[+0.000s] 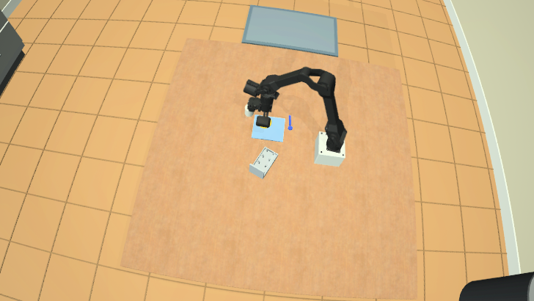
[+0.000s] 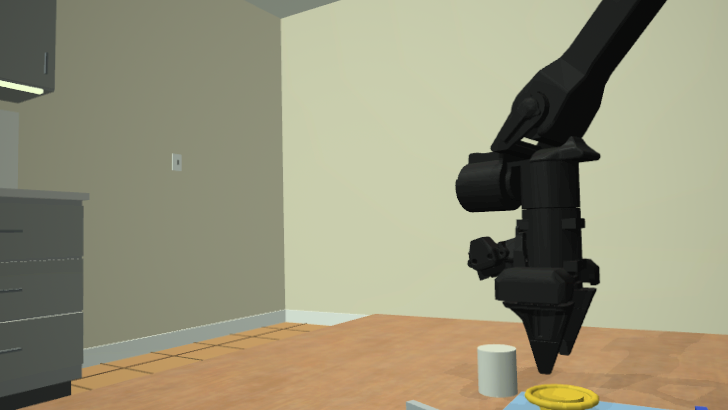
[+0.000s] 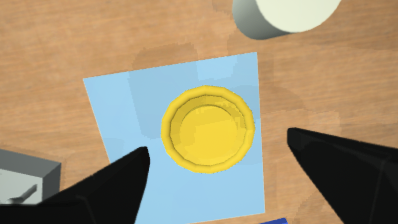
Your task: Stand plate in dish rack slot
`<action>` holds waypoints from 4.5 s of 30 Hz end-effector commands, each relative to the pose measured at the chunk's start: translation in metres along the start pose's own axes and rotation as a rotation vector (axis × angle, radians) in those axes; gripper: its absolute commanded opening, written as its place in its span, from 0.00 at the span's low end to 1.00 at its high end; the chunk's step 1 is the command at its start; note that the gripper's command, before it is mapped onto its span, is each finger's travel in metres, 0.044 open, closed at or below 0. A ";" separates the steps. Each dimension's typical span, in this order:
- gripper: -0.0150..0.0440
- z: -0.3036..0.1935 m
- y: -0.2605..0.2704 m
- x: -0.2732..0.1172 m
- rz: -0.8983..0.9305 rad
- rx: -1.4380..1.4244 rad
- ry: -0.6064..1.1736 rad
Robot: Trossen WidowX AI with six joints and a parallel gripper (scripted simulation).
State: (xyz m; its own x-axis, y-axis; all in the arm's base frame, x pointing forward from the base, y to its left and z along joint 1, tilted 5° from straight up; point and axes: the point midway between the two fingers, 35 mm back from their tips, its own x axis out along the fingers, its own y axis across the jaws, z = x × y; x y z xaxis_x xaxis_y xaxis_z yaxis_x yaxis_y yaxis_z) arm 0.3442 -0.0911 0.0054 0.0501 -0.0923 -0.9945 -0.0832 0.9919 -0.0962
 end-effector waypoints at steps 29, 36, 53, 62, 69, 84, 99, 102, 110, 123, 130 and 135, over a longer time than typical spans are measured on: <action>0.91 -0.006 0.004 0.043 0.007 -0.001 0.013; 0.85 -0.006 0.004 0.043 0.007 -0.001 0.013; 0.26 0.007 0.000 -0.017 0.007 -0.001 0.012; 0.25 0.009 -0.001 -0.075 0.007 -0.001 0.011; 0.25 0.010 -0.002 -0.109 0.007 -0.001 0.011; 0.25 0.004 0.010 -0.132 0.010 -0.226 0.010; 0.25 -0.008 0.036 -0.134 0.016 -0.746 0.008; 0.25 -0.011 0.041 -0.134 0.017 -0.850 0.007; 0.25 -0.018 0.054 -0.135 0.019 -1.127 0.004; 0.25 -0.032 0.074 -0.135 0.022 -1.571 -0.003; 0.25 -0.040 0.084 -0.135 0.023 -1.807 -0.006; 0.25 -0.046 0.090 -0.135 0.024 -1.977 -0.008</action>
State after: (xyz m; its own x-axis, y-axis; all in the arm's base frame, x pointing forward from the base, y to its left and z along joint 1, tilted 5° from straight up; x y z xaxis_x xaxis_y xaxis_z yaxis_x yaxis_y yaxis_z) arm 0.2885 0.0038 0.1285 0.0312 -0.0745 -0.9967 -0.9187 -0.3949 0.0007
